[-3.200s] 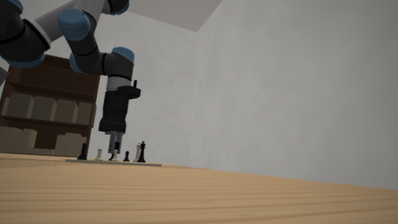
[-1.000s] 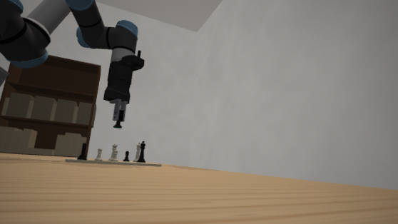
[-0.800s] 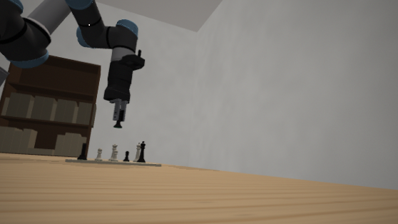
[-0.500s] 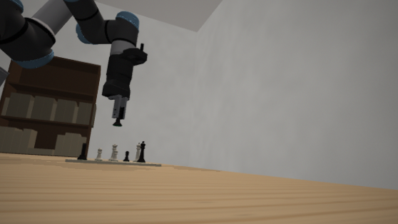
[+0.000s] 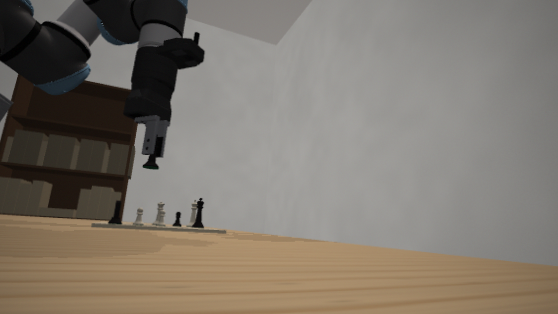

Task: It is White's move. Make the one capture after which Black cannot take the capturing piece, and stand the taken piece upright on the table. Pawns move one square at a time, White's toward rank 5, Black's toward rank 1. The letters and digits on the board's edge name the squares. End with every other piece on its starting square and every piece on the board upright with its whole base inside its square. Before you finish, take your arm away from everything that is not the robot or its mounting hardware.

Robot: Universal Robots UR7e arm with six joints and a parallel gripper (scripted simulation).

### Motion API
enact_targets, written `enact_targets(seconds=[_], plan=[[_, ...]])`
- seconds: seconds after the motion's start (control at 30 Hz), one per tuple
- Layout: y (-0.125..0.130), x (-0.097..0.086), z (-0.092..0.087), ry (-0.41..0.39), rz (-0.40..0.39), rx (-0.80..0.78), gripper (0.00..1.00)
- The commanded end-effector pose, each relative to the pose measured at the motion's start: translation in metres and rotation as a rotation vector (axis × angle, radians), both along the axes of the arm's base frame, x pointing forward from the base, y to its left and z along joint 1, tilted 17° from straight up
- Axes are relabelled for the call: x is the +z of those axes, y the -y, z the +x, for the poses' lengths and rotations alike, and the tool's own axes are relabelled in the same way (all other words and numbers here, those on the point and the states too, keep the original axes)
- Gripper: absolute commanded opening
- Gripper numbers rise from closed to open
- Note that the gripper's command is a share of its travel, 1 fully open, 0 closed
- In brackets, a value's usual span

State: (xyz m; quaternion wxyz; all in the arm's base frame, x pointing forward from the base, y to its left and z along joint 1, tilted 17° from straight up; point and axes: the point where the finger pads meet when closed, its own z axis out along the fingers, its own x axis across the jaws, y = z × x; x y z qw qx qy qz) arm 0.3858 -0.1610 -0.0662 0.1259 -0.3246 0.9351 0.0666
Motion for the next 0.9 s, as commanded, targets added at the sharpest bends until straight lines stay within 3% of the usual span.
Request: enact_targets(seconds=[0.0, 0.6, 0.87], plan=[[0.010, -0.004, -0.003, 0.011, 0.003, 0.020, 0.00], [0.010, -0.005, -0.003, 0.011, 0.003, 0.021, 0.00], [0.007, -0.016, 0.000, 0.011, 0.002, 0.021, 0.00]])
